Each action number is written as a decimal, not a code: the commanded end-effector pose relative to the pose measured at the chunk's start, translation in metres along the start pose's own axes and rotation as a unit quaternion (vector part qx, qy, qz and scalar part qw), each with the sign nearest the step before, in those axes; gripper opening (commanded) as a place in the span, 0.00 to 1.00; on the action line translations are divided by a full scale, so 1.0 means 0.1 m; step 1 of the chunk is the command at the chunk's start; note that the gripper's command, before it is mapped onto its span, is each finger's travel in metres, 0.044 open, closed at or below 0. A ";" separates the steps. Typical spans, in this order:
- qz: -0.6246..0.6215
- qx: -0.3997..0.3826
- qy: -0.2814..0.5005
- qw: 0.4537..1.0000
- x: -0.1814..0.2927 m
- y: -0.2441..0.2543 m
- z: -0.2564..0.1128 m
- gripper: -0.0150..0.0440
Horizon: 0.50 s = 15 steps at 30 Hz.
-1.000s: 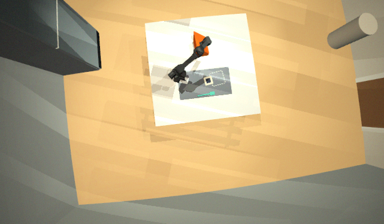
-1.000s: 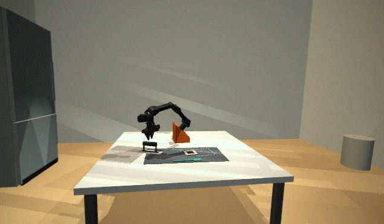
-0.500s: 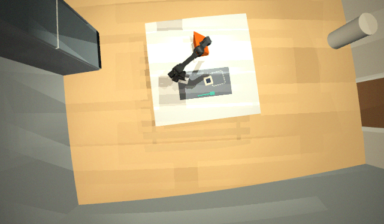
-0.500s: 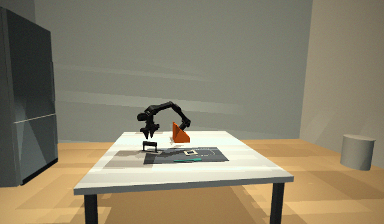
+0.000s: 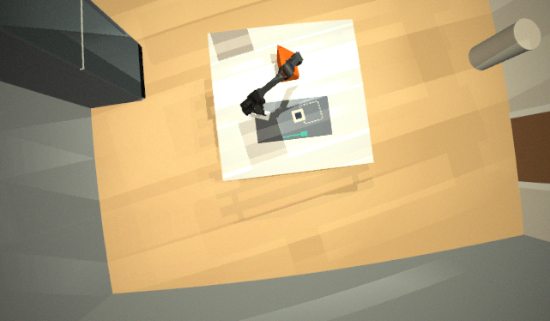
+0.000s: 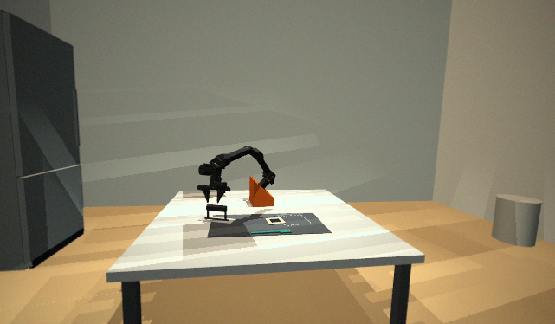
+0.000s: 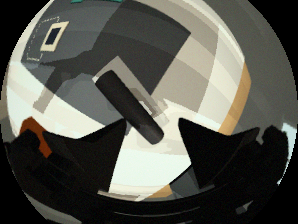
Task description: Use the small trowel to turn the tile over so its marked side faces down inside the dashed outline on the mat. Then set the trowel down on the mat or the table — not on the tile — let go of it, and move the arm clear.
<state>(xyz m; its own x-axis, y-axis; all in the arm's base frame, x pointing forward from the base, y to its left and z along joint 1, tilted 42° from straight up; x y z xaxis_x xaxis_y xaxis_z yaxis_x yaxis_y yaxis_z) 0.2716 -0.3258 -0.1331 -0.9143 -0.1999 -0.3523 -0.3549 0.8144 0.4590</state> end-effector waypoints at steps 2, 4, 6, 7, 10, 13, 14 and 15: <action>0.082 0.024 -0.020 0.996 0.03 0.00 0.00 0.76; 0.115 0.031 -0.027 0.992 0.05 0.00 0.01 0.76; 0.148 0.038 -0.036 0.988 0.07 0.00 0.02 0.76; 0.163 0.041 -0.040 0.985 0.07 0.00 0.03 0.76; 0.209 0.049 -0.053 0.975 0.10 0.01 0.05 0.76; 0.254 0.056 -0.066 0.963 0.12 0.02 0.06 0.76; 0.269 0.058 -0.071 0.959 0.13 0.02 0.07 0.76; 0.284 0.060 -0.076 0.954 0.13 0.03 0.07 0.76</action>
<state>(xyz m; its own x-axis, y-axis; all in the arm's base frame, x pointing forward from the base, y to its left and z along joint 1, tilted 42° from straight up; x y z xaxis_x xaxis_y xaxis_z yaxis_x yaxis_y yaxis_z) 0.2615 -0.3212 -0.1440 -0.9391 0.2719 -0.2100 0.1319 0.8497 0.5104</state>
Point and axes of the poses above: the point midway between the two fingers, 35 mm back from their tips, its own z axis out along the fingers, its own y axis across the jaws, x = y × z, the point moved 9 cm from there along -z, back along the fingers, and after that the axes turned 5 degrees about z, right-handed, at the moved point
